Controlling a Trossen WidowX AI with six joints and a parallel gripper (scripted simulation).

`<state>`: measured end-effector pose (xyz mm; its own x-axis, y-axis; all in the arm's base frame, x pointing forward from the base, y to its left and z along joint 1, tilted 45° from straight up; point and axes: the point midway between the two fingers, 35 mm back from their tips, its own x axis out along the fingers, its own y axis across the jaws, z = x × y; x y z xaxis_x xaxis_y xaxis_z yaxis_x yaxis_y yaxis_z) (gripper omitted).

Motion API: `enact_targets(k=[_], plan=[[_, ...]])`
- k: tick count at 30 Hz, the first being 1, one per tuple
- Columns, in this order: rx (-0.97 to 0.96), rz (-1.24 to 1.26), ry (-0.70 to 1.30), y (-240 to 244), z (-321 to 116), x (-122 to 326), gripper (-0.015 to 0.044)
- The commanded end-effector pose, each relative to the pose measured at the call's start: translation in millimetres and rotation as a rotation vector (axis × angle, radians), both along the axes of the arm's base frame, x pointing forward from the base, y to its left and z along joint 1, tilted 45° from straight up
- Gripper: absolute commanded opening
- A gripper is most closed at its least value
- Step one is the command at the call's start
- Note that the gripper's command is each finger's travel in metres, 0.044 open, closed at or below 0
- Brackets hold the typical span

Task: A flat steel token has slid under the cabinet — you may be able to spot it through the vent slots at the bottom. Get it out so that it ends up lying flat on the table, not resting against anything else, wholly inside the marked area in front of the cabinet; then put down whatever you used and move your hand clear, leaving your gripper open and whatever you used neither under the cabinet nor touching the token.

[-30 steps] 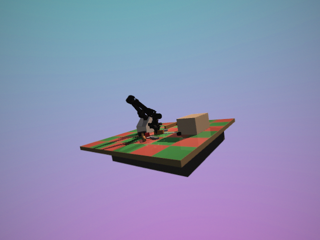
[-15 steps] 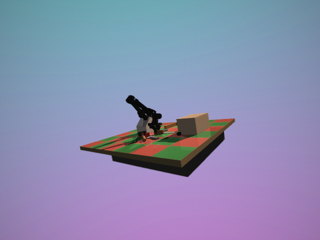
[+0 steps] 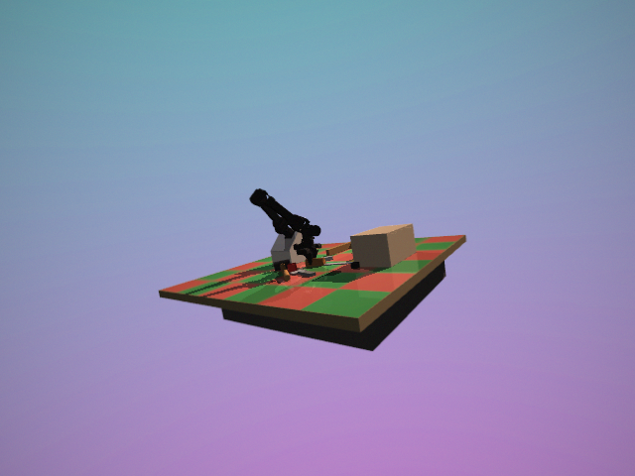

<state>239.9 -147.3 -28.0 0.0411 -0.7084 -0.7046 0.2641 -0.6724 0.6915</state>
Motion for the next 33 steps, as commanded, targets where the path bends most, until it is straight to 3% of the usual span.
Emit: enact_targets(k=[1,6,33], plan=[[-0.002,-0.002,-0.002,0,1,0,0.0111],[-0.002,-0.002,-0.002,0,1,0,0.0000],[0.002,0.005,0.003,7,-6,26,0.0000]])
